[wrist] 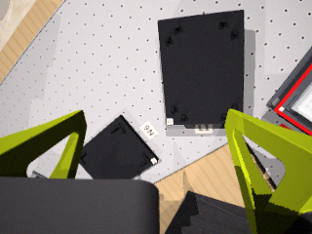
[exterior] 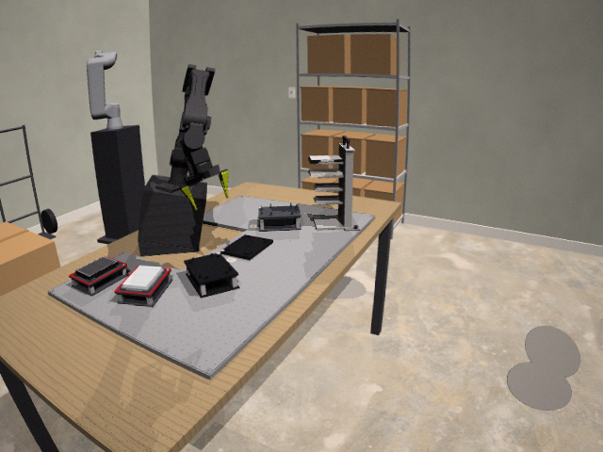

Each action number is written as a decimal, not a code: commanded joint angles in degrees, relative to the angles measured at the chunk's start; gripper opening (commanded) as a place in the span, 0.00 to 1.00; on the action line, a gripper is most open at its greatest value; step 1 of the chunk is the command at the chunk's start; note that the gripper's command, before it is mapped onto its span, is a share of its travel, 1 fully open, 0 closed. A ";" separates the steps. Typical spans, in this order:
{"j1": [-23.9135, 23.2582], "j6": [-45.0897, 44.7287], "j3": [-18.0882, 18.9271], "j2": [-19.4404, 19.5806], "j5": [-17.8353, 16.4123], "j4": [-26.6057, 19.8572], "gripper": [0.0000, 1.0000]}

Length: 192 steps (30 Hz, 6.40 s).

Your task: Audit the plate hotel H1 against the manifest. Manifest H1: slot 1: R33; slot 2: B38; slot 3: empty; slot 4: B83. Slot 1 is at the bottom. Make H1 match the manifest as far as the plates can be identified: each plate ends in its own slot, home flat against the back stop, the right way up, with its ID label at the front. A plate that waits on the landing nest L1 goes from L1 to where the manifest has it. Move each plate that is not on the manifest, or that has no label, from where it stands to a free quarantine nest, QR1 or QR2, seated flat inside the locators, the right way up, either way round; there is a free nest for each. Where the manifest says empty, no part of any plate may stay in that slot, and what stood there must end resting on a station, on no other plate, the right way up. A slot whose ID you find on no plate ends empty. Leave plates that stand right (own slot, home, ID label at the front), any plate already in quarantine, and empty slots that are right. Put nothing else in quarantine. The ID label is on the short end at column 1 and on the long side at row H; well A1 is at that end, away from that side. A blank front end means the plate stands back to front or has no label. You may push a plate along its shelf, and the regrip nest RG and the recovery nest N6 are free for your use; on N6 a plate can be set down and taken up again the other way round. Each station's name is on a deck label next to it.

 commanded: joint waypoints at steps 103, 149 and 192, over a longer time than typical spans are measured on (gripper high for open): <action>6.11 -58.21 -11.70 -3.06 -27.08 16.82 1.00; 32.33 -27.94 -27.01 -20.76 -10.56 36.90 1.00; 62.39 -8.12 -36.41 -35.54 13.85 39.83 1.00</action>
